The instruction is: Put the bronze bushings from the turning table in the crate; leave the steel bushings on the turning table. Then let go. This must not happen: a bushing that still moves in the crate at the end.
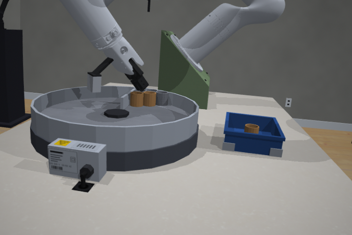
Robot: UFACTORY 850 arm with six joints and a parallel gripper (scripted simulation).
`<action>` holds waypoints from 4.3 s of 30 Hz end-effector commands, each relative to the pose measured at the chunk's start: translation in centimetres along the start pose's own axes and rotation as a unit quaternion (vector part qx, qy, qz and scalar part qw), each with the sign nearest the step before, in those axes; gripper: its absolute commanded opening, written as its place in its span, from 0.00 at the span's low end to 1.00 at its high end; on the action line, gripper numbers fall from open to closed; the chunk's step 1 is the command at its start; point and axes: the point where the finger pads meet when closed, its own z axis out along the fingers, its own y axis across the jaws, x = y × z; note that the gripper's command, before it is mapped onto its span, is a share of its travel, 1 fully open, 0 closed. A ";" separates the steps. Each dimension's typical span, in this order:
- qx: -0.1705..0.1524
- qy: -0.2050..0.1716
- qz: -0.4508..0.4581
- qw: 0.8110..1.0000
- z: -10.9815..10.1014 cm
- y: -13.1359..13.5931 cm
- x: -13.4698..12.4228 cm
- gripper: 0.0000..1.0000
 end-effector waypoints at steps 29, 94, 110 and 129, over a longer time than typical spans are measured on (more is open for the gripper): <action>0.000 0.001 -0.001 1.000 0.2 -0.1 0.3 0.10; 0.000 0.001 -0.001 1.000 1.1 -0.1 1.1 0.00; 0.000 0.001 -0.001 1.000 -1.1 -0.1 -0.8 0.00; 0.000 0.001 -0.001 1.000 -4.2 -0.1 -3.4 0.00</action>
